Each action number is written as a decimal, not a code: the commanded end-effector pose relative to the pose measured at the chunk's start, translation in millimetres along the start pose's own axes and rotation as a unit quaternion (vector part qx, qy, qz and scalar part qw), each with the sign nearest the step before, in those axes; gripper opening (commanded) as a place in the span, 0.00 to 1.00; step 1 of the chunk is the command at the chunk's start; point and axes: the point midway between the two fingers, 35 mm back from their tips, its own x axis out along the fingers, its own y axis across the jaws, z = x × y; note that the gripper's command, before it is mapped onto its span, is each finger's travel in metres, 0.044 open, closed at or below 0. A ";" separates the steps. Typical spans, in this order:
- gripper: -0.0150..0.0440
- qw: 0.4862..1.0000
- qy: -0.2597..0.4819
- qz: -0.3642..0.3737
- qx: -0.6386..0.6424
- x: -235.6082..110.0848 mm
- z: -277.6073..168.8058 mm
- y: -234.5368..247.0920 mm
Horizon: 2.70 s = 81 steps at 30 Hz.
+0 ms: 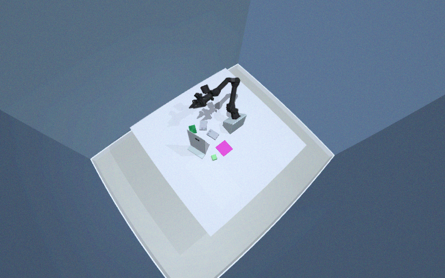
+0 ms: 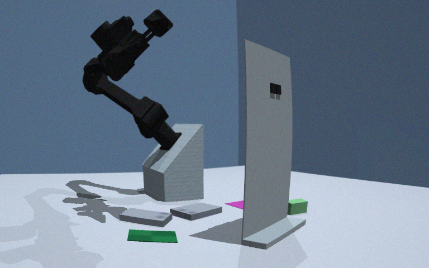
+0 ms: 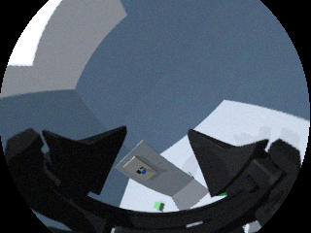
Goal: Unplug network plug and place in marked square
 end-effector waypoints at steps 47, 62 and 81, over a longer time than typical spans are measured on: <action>0.52 0.896 0.258 0.068 0.354 16.9 -185.3 14.4; 0.52 0.896 0.258 0.069 0.354 39.0 -192.5 18.8; 0.52 0.896 0.257 0.069 0.354 61.9 -196.9 21.8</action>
